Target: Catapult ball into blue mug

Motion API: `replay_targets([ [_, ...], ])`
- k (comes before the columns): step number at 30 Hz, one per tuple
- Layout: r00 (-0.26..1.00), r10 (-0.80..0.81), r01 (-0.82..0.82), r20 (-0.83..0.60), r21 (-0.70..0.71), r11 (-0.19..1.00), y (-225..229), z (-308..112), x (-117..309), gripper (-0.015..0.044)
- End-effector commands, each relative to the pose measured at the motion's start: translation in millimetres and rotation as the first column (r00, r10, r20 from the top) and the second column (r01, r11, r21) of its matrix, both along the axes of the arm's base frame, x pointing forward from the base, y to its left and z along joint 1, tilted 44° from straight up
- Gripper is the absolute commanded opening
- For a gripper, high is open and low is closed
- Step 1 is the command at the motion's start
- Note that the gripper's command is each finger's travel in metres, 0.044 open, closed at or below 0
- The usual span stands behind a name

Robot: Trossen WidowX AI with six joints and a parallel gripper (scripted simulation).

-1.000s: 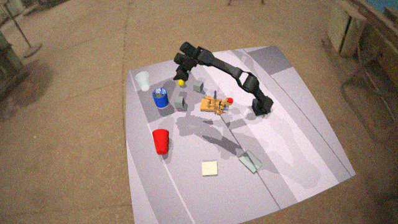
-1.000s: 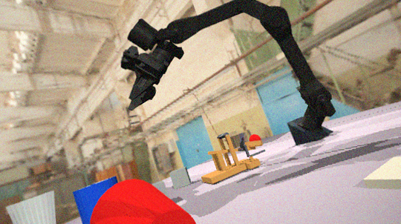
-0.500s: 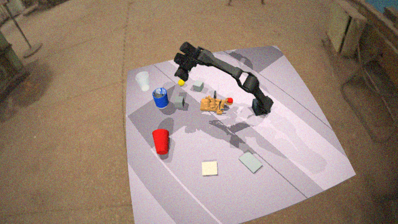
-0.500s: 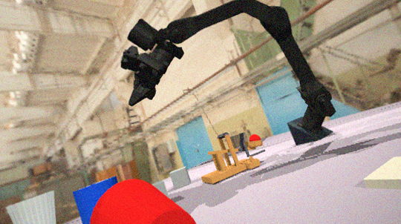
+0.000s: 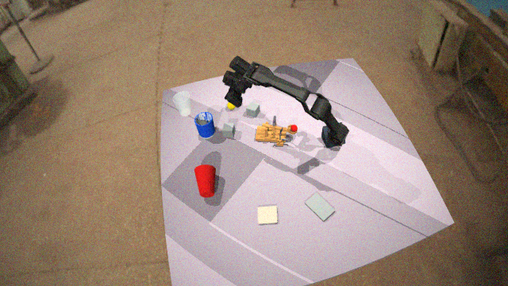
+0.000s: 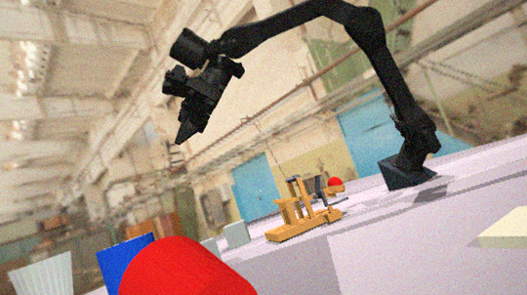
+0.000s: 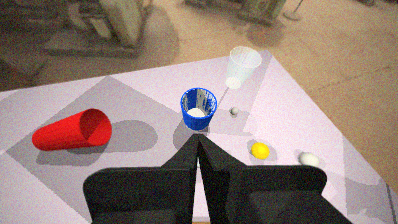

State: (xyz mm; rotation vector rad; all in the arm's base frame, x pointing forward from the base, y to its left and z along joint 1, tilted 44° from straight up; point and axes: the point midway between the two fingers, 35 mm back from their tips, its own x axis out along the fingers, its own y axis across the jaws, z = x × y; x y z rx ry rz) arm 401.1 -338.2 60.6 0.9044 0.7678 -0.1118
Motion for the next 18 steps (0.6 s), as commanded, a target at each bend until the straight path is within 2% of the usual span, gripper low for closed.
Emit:
replay_targets([
  [1,0.997,0.073,-0.076,-0.035,-0.082,0.994,16,5,-3,0.0],
  [9,0.968,0.217,-0.24,-0.13,-0.197,0.951,48,4,-13,0.0],
  [18,0.891,0.378,-0.441,-0.25,-0.286,0.851,82,4,-30,0.0],
])
